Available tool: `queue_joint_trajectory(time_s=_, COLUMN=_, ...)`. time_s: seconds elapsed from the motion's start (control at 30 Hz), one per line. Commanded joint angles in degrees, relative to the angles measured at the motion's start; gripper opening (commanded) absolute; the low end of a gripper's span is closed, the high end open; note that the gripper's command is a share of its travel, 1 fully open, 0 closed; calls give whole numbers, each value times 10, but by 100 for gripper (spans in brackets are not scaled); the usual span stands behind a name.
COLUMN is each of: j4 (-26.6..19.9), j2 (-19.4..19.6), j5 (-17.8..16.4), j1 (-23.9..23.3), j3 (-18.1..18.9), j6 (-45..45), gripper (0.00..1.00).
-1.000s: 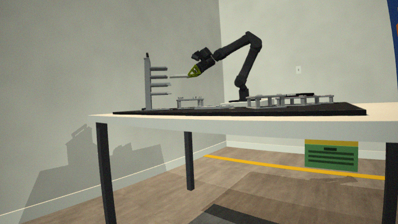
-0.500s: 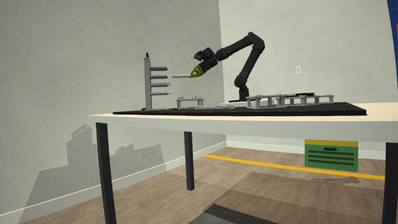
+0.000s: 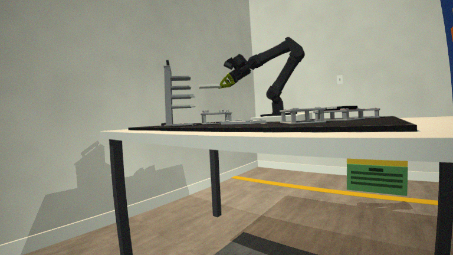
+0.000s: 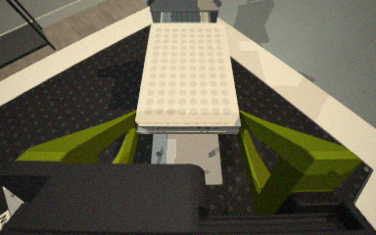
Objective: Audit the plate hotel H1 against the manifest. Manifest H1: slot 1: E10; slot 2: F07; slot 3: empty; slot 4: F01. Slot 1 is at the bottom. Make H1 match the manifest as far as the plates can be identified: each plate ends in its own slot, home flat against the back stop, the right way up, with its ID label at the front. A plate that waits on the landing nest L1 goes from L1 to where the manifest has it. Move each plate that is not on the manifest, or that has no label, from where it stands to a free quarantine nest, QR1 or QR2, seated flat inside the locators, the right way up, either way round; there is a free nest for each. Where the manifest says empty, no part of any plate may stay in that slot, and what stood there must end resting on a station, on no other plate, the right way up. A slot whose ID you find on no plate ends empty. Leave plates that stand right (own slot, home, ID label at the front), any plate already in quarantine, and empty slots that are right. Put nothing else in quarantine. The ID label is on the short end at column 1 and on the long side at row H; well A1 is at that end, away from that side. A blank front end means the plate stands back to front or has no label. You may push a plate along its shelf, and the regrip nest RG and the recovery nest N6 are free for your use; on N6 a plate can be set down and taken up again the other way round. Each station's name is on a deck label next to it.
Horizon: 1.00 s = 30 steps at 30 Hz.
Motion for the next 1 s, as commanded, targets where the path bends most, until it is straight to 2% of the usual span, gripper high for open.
queue_joint_trajectory(time_s=0.0, j4=-11, j2=-11, j5=-15, j1=-9, j3=2, j6=-8, gripper=86)
queue_joint_trajectory(time_s=0.97, j4=-60, j2=-16, j5=-21, j1=-16, j3=44, j6=-12, gripper=86)
